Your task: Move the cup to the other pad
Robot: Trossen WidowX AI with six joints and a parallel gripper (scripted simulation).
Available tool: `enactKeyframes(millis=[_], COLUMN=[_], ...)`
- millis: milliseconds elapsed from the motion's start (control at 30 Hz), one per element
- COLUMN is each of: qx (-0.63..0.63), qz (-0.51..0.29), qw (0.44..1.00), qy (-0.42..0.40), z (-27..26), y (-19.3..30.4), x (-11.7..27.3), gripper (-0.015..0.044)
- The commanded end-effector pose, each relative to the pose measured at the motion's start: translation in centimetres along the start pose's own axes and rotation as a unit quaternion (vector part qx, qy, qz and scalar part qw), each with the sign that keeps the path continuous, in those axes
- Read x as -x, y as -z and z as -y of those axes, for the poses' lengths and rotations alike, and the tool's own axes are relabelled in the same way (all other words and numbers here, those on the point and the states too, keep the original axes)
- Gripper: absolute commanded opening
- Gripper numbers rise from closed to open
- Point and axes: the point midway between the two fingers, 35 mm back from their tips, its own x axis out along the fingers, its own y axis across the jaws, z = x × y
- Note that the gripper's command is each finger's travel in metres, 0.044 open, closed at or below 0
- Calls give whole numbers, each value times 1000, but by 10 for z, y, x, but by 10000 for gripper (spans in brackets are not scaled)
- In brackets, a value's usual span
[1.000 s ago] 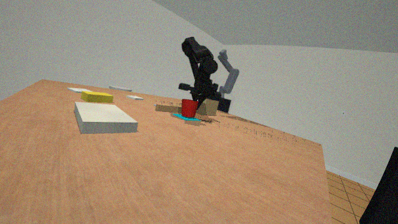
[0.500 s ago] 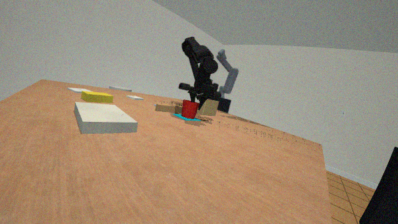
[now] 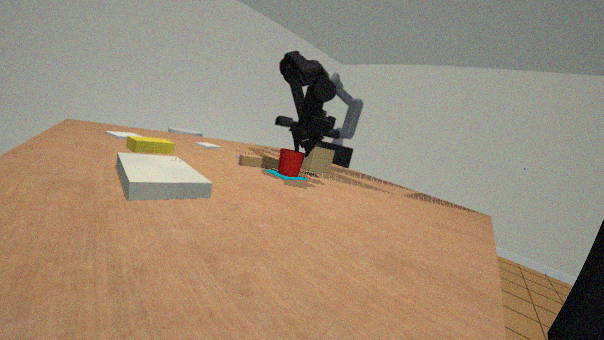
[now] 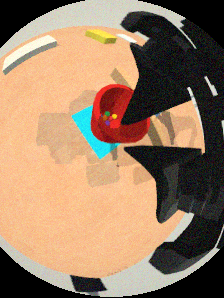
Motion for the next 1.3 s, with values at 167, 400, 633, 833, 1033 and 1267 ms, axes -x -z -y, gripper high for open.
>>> enactKeyframes(millis=[167,400,633,833,1033,1267], qx=[-2,-2,2,2,1,0], qz=[5,4,0,0,1,3], qw=[1000,1000,1000,1000,1000,1000], qy=[0,0,1,1,1,0], z=[0,0,-1,-1,-1,0], y=[-1,1,4,4,3,3], x=[16,27,26,26,38,63], gripper=[128,128,180,338,440,440])
